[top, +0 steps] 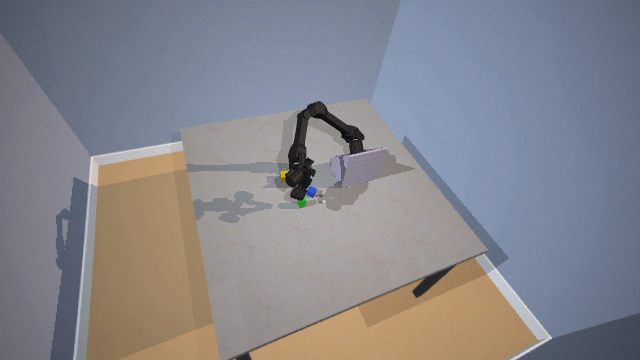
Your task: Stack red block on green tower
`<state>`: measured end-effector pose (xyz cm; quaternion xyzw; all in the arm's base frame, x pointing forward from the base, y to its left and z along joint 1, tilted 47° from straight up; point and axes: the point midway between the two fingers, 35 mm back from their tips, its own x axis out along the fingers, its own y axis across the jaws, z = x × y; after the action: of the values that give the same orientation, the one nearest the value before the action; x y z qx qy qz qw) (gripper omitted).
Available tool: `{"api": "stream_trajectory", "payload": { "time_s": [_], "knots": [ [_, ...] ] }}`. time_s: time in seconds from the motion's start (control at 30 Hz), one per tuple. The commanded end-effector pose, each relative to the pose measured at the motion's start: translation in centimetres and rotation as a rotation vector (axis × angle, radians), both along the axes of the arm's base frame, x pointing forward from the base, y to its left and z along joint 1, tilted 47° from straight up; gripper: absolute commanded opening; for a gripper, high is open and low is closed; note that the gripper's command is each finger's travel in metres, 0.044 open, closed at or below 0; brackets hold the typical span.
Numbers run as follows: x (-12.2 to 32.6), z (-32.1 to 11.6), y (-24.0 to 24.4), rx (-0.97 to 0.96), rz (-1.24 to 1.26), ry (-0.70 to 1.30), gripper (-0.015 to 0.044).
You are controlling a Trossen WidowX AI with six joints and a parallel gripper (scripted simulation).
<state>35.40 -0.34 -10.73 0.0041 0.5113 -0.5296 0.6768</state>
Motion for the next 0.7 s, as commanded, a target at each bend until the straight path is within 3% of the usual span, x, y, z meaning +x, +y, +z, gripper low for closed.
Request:
{"api": "stream_trajectory", "payload": {
  "time_s": [0.0,0.67],
  "knots": [
    [-0.1,-0.6,-0.5,-0.005,0.007,0.001,0.0],
    [-0.6,-2.6,-2.4,-0.006,0.007,0.002,0.0]
  ]
}}
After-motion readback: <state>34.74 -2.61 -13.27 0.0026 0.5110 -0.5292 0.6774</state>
